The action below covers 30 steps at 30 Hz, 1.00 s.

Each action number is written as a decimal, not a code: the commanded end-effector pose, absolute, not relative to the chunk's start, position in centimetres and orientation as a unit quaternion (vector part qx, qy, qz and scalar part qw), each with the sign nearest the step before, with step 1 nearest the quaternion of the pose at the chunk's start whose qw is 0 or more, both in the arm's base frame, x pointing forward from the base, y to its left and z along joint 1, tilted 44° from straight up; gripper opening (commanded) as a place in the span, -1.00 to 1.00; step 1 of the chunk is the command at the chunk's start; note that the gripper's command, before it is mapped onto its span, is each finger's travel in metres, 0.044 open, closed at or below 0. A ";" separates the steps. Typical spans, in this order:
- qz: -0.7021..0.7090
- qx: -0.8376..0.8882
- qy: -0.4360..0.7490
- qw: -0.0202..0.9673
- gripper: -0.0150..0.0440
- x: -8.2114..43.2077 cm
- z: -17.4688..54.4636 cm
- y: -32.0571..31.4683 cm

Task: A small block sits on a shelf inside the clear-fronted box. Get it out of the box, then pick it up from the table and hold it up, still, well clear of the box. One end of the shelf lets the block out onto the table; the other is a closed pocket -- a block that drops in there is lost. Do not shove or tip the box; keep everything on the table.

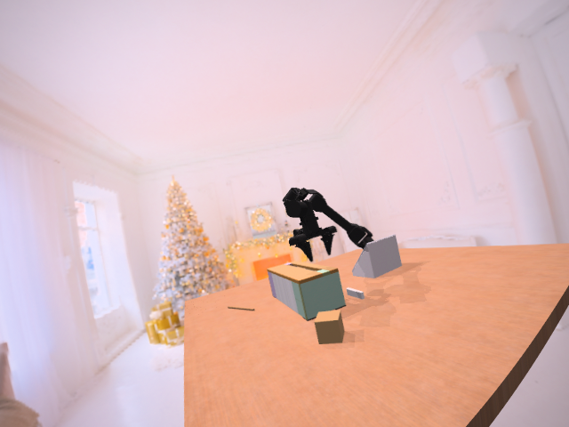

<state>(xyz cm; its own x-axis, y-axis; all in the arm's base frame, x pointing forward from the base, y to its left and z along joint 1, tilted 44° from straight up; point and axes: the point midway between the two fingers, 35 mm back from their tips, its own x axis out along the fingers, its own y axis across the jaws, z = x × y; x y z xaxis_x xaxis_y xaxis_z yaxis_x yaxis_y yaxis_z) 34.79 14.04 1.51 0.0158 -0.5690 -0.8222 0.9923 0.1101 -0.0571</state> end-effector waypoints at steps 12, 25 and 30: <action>-0.671 0.249 0.184 0.673 0.86 33.1 3.5 11.8; -0.671 0.249 0.184 0.673 0.86 33.3 2.2 10.6; -0.671 0.249 0.184 0.673 0.86 33.4 1.6 10.1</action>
<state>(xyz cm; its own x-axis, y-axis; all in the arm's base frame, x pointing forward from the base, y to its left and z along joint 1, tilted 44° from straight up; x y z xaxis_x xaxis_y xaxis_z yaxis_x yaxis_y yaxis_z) 33.44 10.54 2.04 0.0305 -0.8092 -0.5868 0.9951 -0.0308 0.0942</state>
